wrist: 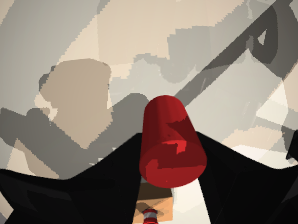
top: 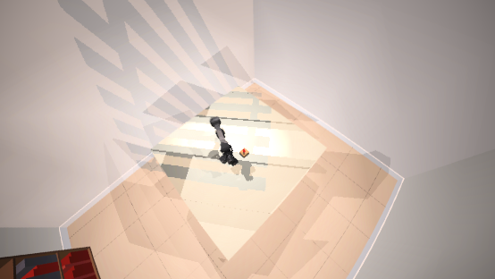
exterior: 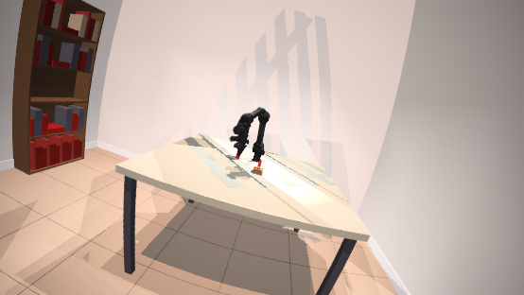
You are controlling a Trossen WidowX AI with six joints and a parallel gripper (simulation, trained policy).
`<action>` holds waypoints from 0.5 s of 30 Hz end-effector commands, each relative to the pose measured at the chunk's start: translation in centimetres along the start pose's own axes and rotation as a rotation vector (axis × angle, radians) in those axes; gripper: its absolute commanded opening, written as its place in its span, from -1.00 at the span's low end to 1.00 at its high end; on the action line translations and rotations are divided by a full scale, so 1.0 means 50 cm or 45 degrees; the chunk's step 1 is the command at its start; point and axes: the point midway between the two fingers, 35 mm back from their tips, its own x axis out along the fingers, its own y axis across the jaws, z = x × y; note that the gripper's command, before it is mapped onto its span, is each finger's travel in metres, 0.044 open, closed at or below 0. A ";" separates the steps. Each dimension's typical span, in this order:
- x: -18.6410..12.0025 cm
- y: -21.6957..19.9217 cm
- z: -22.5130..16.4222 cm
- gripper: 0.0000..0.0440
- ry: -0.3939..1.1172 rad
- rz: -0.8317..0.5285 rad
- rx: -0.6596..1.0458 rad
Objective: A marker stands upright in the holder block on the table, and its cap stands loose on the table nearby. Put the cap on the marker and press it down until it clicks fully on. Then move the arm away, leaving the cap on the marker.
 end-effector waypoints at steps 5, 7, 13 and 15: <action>-0.040 0.022 -0.058 -0.59 0.009 0.043 -0.039; -0.048 0.026 -0.074 -0.60 0.011 0.048 -0.049; -0.067 0.036 -0.123 -0.65 0.019 0.056 -0.079; -0.073 0.038 -0.140 -0.67 0.022 0.057 -0.089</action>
